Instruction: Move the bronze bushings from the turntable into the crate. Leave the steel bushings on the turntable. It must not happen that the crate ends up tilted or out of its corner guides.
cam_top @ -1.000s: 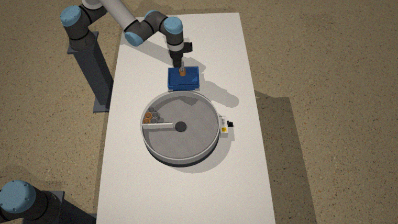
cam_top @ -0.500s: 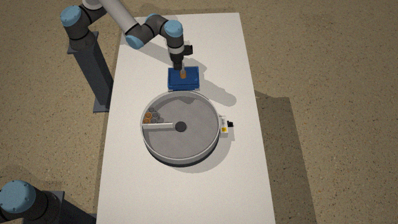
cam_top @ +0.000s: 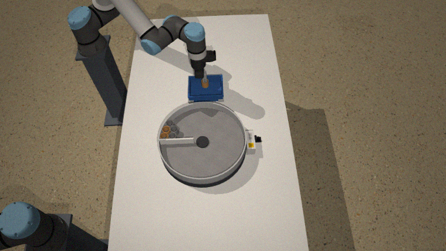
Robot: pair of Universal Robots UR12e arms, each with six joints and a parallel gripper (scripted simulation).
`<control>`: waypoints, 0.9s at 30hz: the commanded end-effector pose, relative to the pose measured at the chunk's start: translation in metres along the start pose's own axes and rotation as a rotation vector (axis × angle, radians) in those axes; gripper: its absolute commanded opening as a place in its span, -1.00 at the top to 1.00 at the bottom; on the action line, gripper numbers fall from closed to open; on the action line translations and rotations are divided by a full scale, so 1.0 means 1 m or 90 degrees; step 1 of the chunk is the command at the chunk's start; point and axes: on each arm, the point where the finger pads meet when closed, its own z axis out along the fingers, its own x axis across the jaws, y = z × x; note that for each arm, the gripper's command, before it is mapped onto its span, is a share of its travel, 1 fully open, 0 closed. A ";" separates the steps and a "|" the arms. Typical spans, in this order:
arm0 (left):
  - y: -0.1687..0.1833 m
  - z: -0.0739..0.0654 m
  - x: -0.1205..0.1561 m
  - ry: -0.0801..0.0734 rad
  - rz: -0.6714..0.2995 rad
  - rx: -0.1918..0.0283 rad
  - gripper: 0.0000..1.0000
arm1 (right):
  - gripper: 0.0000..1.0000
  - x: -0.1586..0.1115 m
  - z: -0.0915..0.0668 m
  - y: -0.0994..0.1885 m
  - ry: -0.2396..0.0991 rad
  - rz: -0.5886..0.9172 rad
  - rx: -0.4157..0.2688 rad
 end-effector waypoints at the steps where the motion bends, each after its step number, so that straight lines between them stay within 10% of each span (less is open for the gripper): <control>1: -0.002 -0.002 0.001 0.002 0.000 0.001 1.00 | -1.00 0.001 0.000 0.000 0.000 -0.001 0.001; 27: 0.000 0.011 -0.001 0.000 0.000 -0.001 1.00 | -1.00 0.001 0.000 0.000 0.000 -0.001 0.001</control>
